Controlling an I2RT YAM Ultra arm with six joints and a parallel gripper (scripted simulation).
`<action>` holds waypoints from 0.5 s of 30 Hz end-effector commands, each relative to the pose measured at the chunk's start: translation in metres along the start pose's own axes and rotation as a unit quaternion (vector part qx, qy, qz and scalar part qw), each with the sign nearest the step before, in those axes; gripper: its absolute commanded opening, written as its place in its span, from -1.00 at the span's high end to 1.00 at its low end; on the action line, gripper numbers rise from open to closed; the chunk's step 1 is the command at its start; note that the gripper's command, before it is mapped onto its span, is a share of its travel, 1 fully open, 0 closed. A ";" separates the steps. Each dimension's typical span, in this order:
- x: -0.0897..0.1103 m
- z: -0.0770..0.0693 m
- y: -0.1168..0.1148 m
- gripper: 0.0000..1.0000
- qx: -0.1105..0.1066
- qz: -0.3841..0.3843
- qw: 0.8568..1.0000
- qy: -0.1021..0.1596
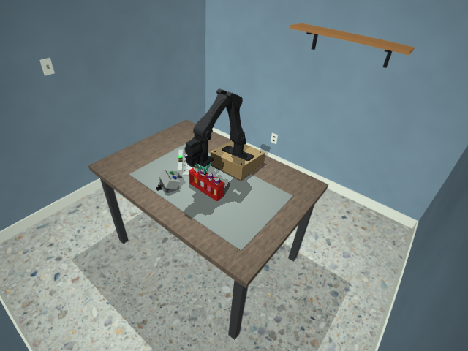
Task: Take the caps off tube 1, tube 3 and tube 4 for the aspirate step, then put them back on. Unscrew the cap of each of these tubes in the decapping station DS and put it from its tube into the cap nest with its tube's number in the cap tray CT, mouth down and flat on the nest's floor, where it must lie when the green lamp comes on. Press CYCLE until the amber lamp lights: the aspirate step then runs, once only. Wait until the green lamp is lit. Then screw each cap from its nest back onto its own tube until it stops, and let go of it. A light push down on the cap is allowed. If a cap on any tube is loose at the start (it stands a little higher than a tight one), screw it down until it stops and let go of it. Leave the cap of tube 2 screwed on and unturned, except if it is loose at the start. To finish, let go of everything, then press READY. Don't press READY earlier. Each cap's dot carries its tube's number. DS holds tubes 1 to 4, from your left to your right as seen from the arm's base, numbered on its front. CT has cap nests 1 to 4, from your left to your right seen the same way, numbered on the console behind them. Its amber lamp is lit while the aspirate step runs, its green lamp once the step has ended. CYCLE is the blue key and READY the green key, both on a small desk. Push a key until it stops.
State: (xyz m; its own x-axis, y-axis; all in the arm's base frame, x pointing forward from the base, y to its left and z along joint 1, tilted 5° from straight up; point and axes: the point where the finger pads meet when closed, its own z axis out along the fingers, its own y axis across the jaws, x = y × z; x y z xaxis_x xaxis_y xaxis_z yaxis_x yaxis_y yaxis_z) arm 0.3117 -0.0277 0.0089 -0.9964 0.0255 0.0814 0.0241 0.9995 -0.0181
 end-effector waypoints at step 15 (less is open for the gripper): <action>-0.002 -0.002 0.000 1.00 -0.001 0.222 0.975 -0.005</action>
State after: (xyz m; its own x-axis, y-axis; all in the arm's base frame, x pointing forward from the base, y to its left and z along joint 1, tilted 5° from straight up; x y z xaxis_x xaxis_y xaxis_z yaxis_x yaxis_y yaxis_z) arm 0.3117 -0.0278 0.0088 -0.9087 0.4120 0.0672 0.4095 0.9110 -0.0482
